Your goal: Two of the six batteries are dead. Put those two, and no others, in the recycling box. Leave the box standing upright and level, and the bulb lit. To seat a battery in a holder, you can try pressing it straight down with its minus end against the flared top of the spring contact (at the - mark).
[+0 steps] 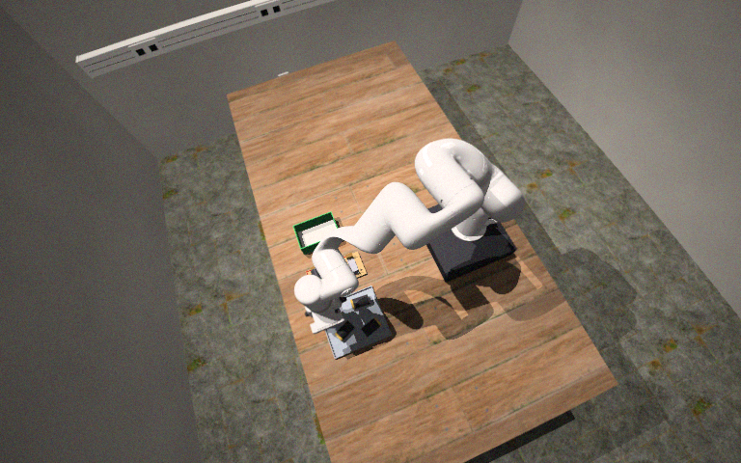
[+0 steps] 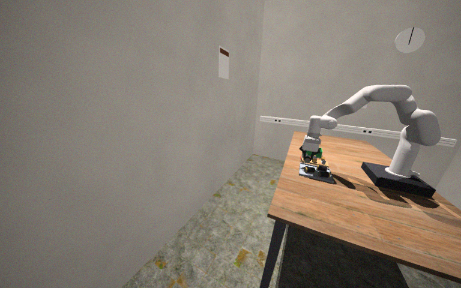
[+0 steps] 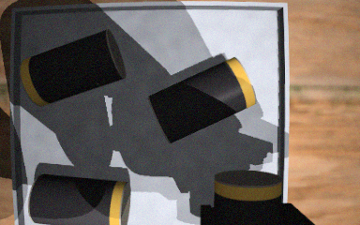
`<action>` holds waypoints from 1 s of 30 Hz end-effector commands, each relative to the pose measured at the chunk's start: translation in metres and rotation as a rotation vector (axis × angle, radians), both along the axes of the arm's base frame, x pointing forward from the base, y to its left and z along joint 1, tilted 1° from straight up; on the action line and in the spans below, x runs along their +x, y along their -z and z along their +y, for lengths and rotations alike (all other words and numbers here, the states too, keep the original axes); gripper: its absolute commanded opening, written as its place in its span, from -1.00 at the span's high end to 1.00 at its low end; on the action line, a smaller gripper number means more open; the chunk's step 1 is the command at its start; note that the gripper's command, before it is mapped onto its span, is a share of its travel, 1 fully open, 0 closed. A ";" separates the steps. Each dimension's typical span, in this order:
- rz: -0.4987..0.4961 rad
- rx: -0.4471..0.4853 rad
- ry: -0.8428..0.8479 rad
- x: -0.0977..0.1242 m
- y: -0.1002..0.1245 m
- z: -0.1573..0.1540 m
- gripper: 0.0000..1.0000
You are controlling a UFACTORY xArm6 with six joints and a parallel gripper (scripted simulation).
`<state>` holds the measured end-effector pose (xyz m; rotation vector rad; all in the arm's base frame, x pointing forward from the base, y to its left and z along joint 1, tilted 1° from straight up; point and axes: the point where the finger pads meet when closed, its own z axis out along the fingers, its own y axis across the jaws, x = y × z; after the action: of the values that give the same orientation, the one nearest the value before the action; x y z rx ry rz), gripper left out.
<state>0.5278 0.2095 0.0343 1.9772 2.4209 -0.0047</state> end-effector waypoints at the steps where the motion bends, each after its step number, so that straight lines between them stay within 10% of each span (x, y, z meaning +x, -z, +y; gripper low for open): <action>1: -0.005 0.002 0.000 0.002 -0.002 0.001 0.44; 20: -0.005 0.002 0.000 0.002 0.000 0.001 0.44; 30: -0.005 0.002 0.000 0.003 0.039 0.000 0.44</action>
<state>0.5277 0.2091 0.0090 1.9776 2.4213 -0.0063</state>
